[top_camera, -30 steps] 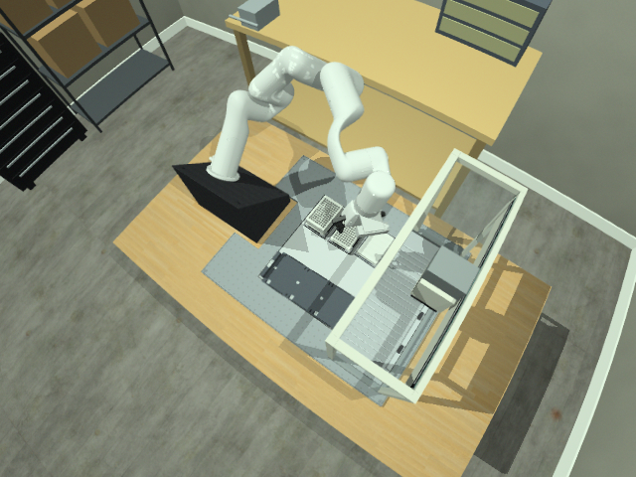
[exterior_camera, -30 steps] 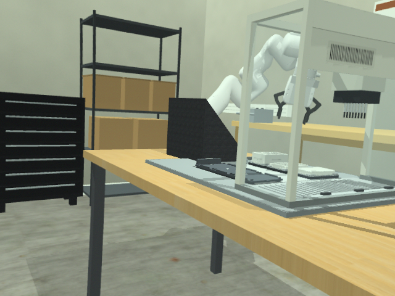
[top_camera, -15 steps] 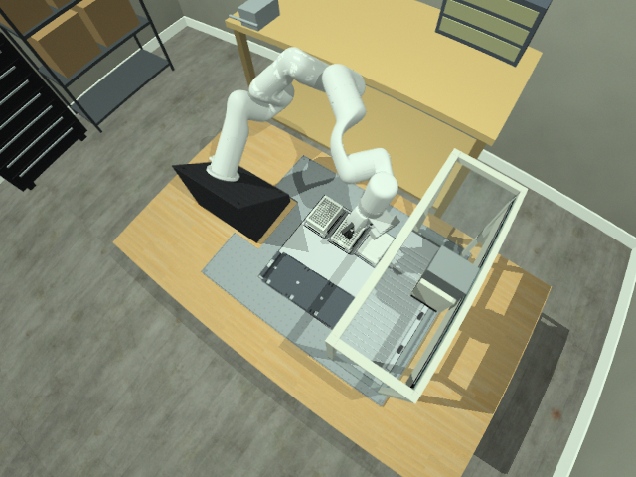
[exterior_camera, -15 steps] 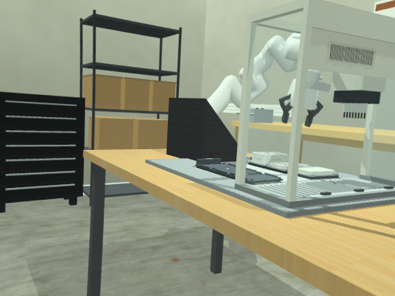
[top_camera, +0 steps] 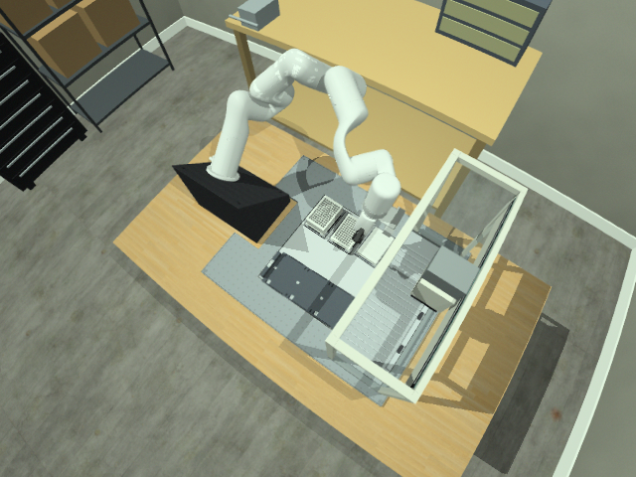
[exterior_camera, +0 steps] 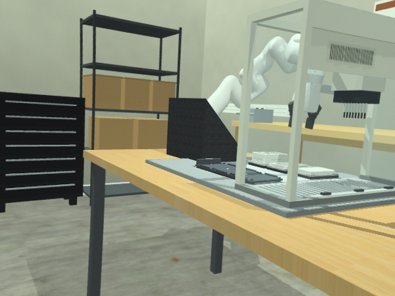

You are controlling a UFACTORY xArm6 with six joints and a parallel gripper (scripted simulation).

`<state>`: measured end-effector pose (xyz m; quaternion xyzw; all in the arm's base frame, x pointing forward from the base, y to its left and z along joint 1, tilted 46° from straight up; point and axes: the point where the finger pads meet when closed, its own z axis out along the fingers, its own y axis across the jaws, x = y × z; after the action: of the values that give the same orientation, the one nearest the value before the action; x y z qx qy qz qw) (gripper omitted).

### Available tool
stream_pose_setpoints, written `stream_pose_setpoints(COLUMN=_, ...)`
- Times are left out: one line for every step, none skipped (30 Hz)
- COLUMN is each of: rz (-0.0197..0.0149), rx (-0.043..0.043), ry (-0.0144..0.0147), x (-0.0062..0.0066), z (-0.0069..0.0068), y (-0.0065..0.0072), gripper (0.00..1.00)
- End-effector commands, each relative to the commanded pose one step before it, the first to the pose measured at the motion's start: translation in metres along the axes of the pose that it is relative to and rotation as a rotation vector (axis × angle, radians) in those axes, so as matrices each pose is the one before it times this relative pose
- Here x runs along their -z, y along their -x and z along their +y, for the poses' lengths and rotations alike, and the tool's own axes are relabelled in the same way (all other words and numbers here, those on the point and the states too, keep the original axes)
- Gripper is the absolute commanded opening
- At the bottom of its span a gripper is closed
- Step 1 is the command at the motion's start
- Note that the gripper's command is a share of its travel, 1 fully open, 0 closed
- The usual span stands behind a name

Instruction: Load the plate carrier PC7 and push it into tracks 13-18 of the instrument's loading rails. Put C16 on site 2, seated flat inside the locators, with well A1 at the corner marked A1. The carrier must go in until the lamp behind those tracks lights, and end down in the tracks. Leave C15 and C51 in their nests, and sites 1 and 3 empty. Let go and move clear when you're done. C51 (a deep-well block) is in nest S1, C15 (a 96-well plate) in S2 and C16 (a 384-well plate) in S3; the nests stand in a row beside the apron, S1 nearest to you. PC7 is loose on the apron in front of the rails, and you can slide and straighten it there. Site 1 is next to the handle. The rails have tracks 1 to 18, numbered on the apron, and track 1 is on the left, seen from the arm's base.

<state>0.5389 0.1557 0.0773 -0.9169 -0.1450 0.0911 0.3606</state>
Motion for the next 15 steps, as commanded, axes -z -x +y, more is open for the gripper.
stream_pose_setpoints(rz=0.02186, rx=0.15263, ry=-0.00472, x=-0.00051, z=-0.00297, y=-0.0053, gripper=1.0)
stream_pose_setpoints(rz=0.00287, rx=0.03321, ry=-0.00011, x=-0.00208, z=-0.00184, y=-0.00358, gripper=1.0)
stream_pose_setpoints(rz=0.00284, rx=0.03321, ry=-0.00009, x=0.0, z=0.0, y=-0.00001, gripper=1.0)
stream_pose_setpoints(rz=0.00192, rx=0.02242, ry=-0.00006, x=0.0, z=0.0, y=0.0, gripper=1.0)
stream_pose_setpoints(rz=0.0, rx=0.0, ry=0.0, x=0.0, z=0.0, y=0.0, gripper=1.0)
stream_pose_setpoints(rz=0.0, rx=0.0, ry=0.0, x=0.0, z=0.0, y=0.0, gripper=1.0)
stream_pose_setpoints(rz=0.00287, rx=0.03322, ry=0.00013, x=-0.00211, z=-0.00153, y=-0.00367, gripper=1.0)
stream_pose_setpoints(rz=0.00285, rx=0.03321, ry=0.00028, x=-0.00211, z=-0.00142, y=-0.00369, gripper=1.0)
stream_pose_setpoints(rz=0.00283, rx=0.03321, ry=0.00029, x=0.0, z=0.00001, y=-0.00001, gripper=1.0)
stream_pose_setpoints(rz=0.00283, rx=0.03321, ry=0.00029, x=0.0, z=0.00001, y=-0.00001, gripper=1.0)
stream_pose_setpoints(rz=0.00283, rx=0.03321, ry=0.00029, x=0.0, z=0.00001, y=-0.00001, gripper=1.0)
stream_pose_setpoints(rz=0.0028, rx=0.03321, ry=0.00057, x=-0.00214, z=-0.00094, y=-0.0038, gripper=1.0)
stream_pose_setpoints(rz=0.00278, rx=0.03321, ry=0.00058, x=0.0, z=0.00001, y=-0.00001, gripper=1.0)
stream_pose_setpoints(rz=0.00278, rx=0.03321, ry=0.00058, x=0.0, z=0.00001, y=-0.00001, gripper=1.0)
stream_pose_setpoints(rz=0.00273, rx=0.03321, ry=0.00084, x=-0.00217, z=-0.00059, y=-0.00384, gripper=1.0)
